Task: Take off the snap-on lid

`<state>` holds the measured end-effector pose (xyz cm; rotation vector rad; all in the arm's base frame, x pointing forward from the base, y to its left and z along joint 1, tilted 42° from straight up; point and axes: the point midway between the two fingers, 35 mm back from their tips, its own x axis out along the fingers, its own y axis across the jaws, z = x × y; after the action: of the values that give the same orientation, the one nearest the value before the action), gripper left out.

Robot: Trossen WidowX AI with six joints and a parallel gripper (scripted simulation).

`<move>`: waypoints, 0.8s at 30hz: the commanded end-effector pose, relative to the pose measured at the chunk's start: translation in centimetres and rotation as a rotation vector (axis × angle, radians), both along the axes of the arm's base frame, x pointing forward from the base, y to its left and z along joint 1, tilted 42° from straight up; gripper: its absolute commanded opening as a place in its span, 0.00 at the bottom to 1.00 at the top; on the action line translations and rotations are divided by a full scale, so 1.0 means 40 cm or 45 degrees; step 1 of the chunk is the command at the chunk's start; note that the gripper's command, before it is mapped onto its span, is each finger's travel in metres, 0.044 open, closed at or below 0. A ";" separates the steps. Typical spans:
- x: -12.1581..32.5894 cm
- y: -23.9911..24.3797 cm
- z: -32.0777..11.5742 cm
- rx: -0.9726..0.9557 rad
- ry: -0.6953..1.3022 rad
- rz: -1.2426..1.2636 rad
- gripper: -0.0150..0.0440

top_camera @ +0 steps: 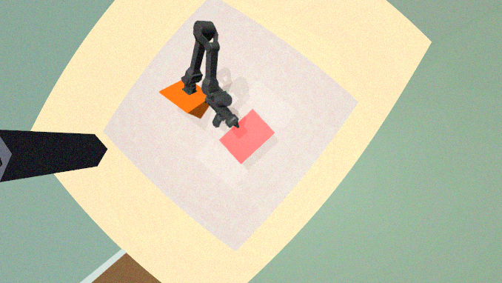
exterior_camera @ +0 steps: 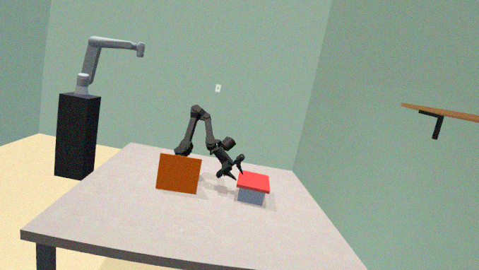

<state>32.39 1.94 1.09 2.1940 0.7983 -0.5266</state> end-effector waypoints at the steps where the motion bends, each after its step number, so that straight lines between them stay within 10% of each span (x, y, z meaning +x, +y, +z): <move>1: 0.011 0.007 -0.011 0.001 0.002 -0.005 0.65; 17: 0.011 0.007 -0.011 0.001 0.002 -0.005 0.25; 24: 0.010 0.006 -0.007 0.002 -0.003 0.001 0.25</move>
<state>32.78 2.25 0.74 2.1951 0.7983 -0.5235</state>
